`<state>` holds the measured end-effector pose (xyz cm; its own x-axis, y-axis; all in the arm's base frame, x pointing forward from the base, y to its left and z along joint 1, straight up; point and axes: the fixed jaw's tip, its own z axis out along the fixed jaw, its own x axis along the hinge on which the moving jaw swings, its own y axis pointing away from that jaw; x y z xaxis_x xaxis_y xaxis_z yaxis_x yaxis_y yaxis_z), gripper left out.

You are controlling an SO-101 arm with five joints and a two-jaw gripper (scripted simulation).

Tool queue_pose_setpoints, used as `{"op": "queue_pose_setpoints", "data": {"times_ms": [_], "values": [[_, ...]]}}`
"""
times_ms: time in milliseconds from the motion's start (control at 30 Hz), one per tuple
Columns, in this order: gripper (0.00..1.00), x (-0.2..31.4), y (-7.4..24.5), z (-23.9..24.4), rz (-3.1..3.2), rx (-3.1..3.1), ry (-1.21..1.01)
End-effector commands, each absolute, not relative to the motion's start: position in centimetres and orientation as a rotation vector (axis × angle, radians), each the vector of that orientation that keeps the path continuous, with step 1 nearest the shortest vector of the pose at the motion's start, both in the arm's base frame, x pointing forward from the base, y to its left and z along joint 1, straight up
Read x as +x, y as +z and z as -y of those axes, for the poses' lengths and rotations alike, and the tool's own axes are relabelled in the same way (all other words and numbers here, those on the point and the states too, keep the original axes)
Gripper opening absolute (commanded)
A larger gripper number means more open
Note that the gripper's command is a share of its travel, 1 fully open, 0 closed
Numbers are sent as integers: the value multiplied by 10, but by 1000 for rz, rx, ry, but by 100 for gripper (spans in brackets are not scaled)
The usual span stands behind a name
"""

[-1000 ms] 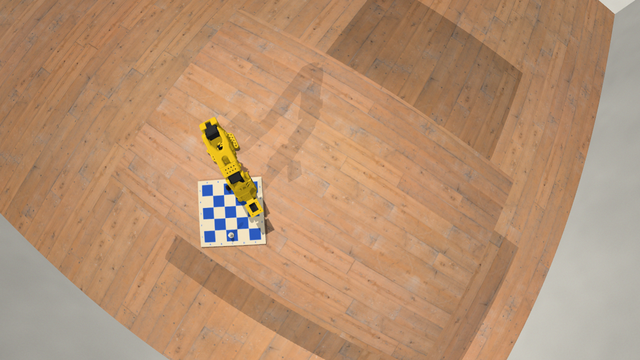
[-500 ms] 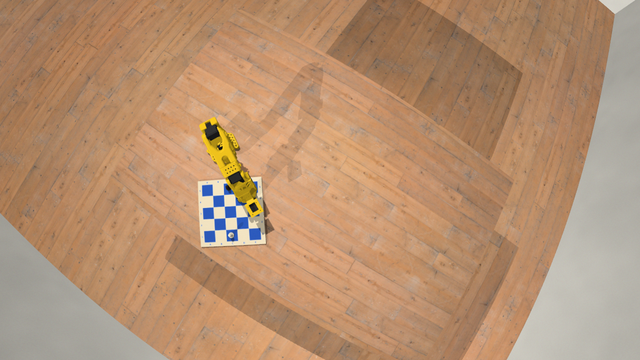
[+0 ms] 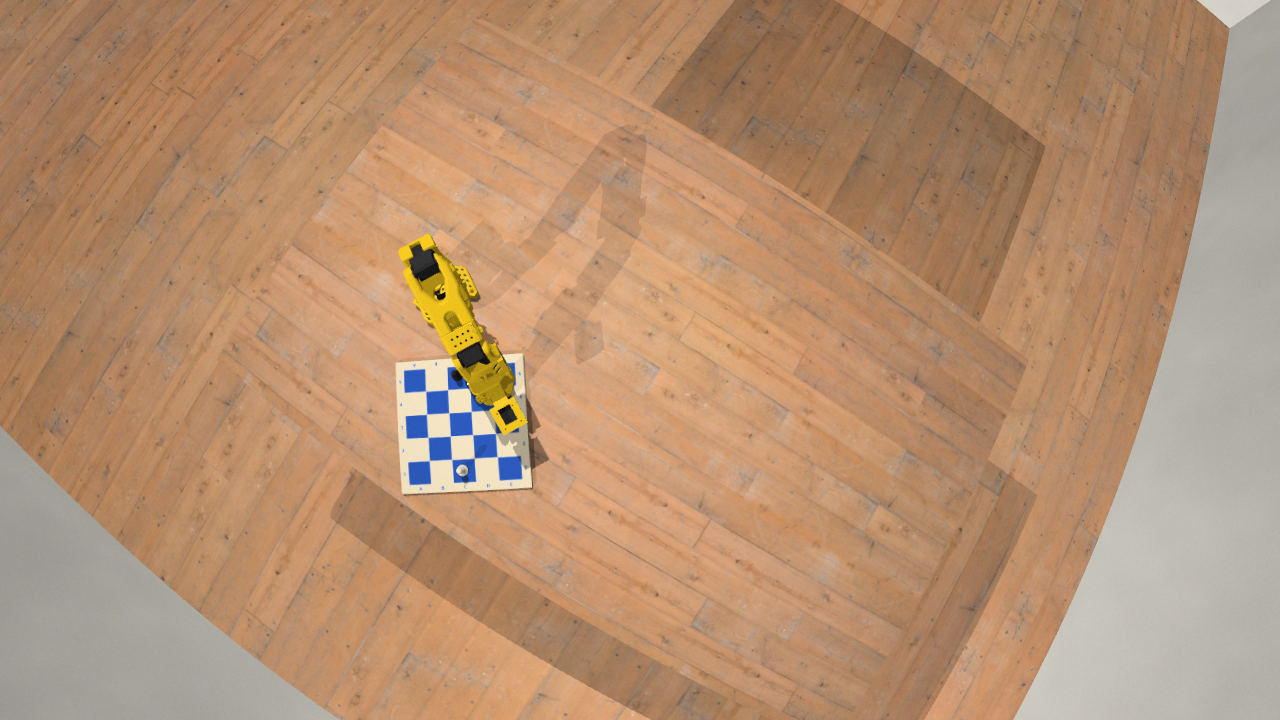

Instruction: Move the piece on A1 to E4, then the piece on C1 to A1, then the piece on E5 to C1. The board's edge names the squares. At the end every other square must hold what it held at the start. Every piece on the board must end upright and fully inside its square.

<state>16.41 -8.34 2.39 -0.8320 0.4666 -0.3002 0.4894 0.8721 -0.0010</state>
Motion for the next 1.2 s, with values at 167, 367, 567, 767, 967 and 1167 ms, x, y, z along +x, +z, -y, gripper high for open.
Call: {"op": "queue_pose_setpoints", "data": {"times_ms": [167,367,567,767,967,1167], "values": [[13,162,20,80,-2773,725,-99],[13,162,23,80,-2773,725,-99],[13,161,28,80,-2773,725,-99],[13,161,39,80,-2773,725,-99],[13,161,50,80,-2773,725,-99],[13,161,58,80,-2773,725,-99]]}}
